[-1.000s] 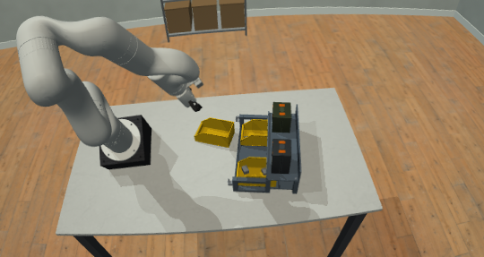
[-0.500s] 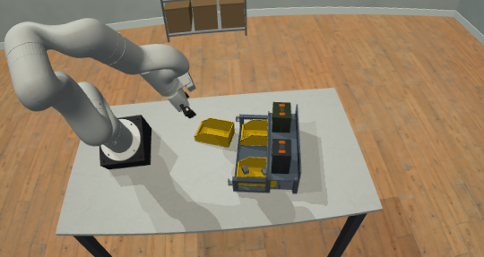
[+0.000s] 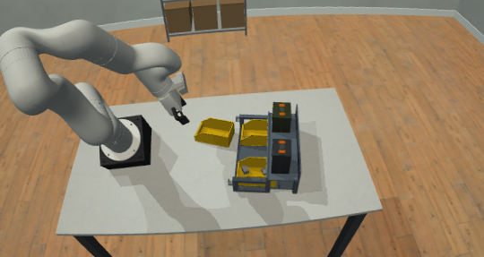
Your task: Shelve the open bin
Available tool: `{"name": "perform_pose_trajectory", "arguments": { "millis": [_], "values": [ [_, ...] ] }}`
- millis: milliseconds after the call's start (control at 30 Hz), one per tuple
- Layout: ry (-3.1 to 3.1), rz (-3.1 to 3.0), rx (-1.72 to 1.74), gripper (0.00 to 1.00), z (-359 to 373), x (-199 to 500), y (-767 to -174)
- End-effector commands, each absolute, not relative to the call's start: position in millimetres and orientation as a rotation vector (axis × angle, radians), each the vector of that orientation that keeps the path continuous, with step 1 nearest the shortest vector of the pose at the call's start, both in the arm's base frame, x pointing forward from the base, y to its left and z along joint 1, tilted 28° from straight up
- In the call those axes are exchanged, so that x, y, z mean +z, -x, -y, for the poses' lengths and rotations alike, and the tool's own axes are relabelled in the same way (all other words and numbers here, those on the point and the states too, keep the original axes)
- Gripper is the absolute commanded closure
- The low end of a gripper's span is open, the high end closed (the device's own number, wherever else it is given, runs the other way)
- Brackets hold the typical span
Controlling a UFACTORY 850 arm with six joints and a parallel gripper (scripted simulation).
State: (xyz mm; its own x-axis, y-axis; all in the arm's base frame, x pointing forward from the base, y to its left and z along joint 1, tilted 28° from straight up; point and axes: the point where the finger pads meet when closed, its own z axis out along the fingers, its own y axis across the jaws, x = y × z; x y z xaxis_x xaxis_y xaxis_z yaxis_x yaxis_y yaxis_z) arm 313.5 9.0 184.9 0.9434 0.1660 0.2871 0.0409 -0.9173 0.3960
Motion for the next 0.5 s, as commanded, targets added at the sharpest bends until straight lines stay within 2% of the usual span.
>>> {"name": "perform_pose_trajectory", "arguments": {
  "millis": [0, 367, 467],
  "values": [
    [-2.575, 0.011, 0.453, 0.00, 18, 199, -292],
    [-2.575, 0.011, 0.453, 0.00, 18, 199, -292],
    [-2.562, 0.026, 0.454, 0.00, 38, 208, -277]
  ]
}}
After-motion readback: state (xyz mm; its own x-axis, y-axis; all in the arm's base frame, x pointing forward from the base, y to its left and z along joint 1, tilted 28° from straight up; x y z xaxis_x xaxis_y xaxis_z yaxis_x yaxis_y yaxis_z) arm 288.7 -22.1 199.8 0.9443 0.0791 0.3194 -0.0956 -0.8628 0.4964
